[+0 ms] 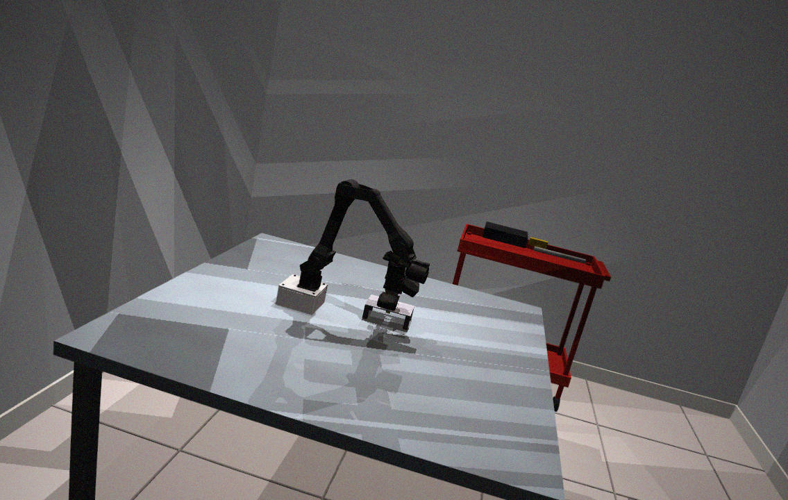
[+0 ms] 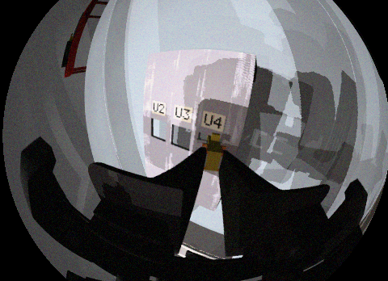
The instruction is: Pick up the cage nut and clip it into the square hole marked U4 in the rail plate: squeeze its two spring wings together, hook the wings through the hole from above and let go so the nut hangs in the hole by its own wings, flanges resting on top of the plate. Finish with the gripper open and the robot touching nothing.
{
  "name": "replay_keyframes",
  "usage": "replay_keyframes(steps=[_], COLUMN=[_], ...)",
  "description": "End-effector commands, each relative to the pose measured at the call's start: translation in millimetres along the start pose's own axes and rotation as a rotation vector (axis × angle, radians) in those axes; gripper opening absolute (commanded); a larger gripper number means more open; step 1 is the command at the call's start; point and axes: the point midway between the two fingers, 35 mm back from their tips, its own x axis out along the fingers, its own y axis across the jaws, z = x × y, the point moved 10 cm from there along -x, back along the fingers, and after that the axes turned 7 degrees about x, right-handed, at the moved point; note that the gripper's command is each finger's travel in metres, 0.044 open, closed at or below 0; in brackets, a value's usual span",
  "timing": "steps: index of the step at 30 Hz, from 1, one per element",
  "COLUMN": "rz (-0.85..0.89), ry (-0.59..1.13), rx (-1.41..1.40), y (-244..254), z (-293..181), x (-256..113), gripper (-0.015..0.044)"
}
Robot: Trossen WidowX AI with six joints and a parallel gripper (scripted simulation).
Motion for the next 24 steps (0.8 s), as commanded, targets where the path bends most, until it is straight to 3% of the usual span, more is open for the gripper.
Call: replay_keyframes(steps=[1, 24], rz=[-0.013, -0.061], ry=[-0.004, -0.010], rx=[0.004, 0.004], y=[1.5, 8.3], z=[-0.1, -0.8], x=[-0.3, 0.2], gripper=[0.0033, 0.0033])
